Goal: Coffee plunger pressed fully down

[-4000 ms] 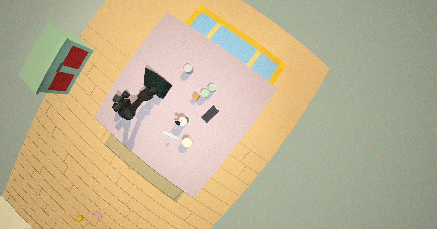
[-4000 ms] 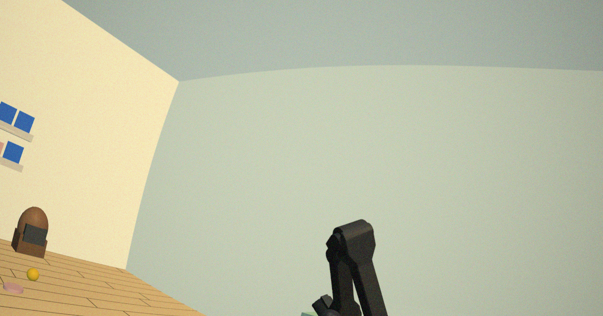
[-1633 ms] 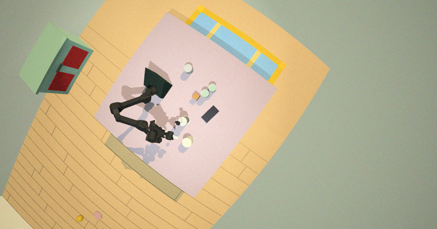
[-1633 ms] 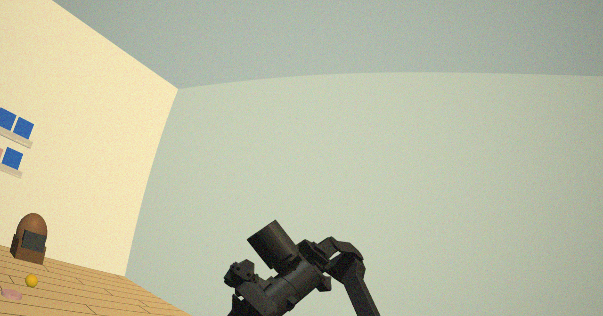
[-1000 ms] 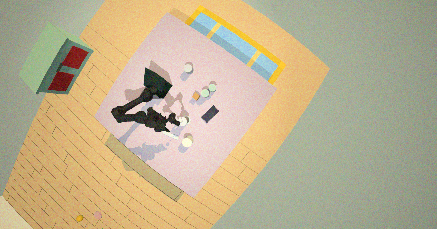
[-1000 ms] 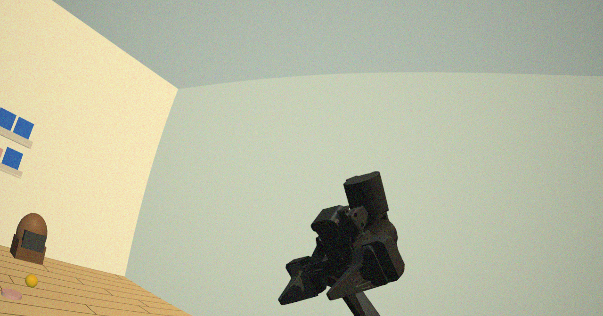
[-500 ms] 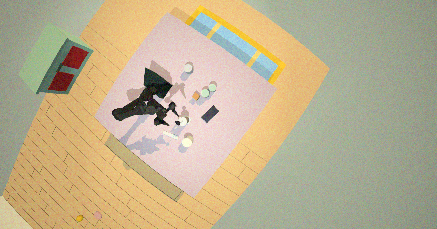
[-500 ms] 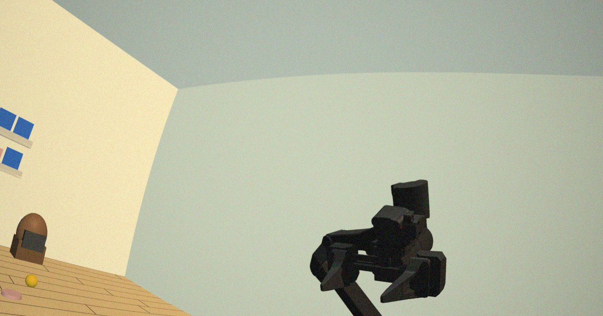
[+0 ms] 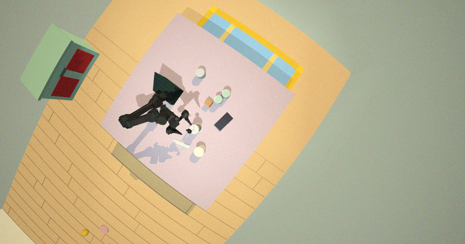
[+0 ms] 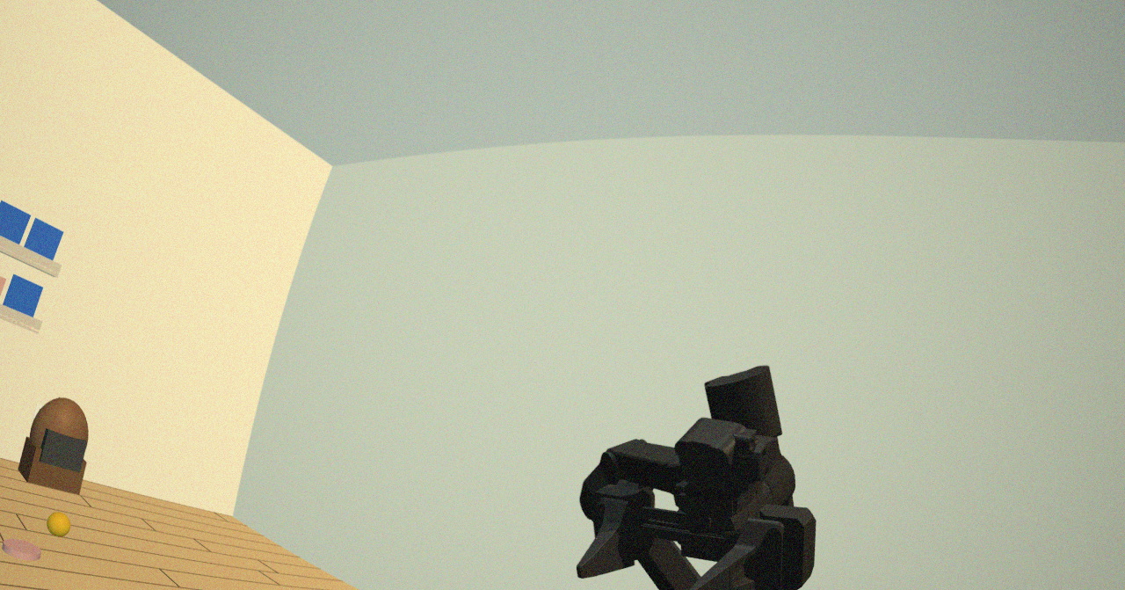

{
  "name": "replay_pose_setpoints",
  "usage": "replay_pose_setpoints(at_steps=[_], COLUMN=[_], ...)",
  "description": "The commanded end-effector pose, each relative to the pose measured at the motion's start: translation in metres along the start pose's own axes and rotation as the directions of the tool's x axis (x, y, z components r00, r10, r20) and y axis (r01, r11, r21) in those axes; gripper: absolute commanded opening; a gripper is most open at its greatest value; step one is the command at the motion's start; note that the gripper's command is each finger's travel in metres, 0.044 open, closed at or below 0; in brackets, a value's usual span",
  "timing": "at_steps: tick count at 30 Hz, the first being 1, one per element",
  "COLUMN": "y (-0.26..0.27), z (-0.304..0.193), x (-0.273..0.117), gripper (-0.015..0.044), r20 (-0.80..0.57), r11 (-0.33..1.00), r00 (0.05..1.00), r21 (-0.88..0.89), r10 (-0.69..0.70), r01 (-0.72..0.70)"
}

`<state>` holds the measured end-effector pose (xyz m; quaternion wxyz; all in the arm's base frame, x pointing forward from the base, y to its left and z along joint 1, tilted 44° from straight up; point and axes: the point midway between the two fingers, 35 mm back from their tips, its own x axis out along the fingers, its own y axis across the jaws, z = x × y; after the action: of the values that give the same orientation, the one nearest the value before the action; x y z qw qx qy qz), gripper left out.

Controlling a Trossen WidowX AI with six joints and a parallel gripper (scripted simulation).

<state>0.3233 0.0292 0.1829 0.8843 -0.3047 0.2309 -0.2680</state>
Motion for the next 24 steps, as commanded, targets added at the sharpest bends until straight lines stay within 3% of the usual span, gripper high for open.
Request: replay_pose_setpoints(at_steps=[1, 17, 24], y=[0.002, 0.001, 0.001], z=[-0.004, -0.004, -0.004], x=[0.006, 0.03, 0.03], gripper=[0.044, 0.044, 0.0256], r20=[-0.007, -0.001, -0.001], r11=[1.0, 1.0, 1.0], r00=[1.0, 1.0, 1.0], r21=[-0.015, -0.016, -0.016], r10=[0.004, 0.0, 0.0], r01=[-0.004, 0.0, 0.0])
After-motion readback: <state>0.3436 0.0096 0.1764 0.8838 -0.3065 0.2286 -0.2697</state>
